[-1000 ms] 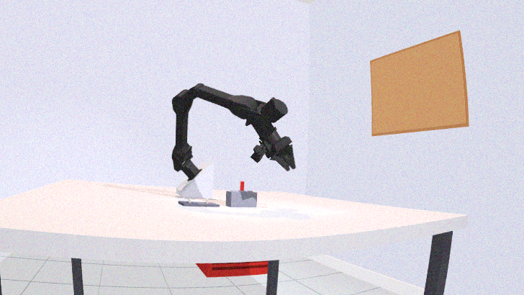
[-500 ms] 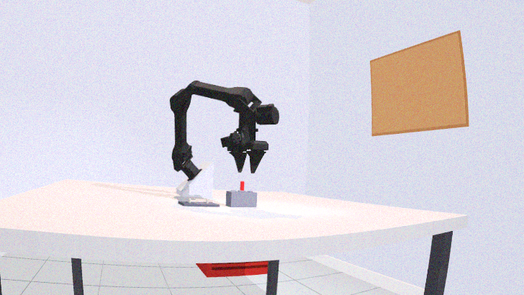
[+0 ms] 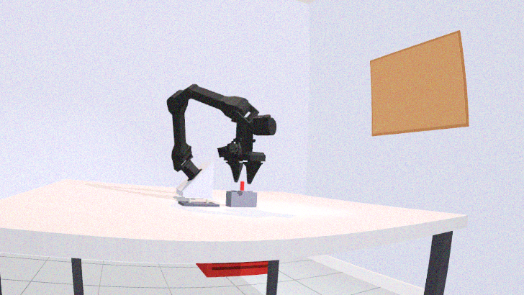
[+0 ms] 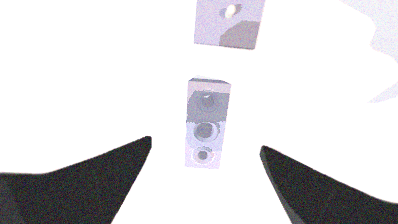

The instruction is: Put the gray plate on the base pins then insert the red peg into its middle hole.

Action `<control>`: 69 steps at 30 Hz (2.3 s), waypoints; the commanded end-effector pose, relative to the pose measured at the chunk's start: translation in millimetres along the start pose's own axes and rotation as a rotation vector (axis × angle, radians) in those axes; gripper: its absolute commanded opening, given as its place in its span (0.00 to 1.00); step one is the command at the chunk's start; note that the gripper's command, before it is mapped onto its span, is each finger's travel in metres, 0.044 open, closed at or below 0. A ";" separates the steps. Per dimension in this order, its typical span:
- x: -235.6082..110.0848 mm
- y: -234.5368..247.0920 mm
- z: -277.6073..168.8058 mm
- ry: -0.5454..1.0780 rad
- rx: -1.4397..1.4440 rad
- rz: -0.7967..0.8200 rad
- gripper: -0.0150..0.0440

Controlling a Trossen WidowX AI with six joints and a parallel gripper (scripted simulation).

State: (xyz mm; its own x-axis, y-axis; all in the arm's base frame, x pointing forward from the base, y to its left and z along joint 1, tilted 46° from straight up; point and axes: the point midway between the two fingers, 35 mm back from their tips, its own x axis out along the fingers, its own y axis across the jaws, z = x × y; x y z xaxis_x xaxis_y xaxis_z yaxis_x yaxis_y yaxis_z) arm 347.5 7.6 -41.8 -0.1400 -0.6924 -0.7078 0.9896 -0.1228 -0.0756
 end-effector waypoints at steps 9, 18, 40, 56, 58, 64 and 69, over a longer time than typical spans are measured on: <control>20.9 0.0 -0.1 -0.007 -0.011 0.000 1.00; 35.6 0.7 0.0 -0.007 -0.011 0.000 1.00; 69.8 -0.3 1.3 -0.010 -0.011 0.000 1.00; 70.0 -0.3 1.3 -0.010 -0.011 0.000 0.40; 70.0 -0.3 1.3 -0.010 -0.011 0.000 0.38; 70.0 -0.3 1.3 -0.010 -0.011 0.000 0.31; 68.1 0.1 1.3 -0.009 -0.011 0.000 0.25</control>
State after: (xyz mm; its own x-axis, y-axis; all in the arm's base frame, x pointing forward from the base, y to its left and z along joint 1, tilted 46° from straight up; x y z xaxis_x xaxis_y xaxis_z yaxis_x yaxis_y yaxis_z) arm 337.5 -41.1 -90.3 -0.1412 -0.6959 -0.7041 0.9895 -0.1208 -0.0790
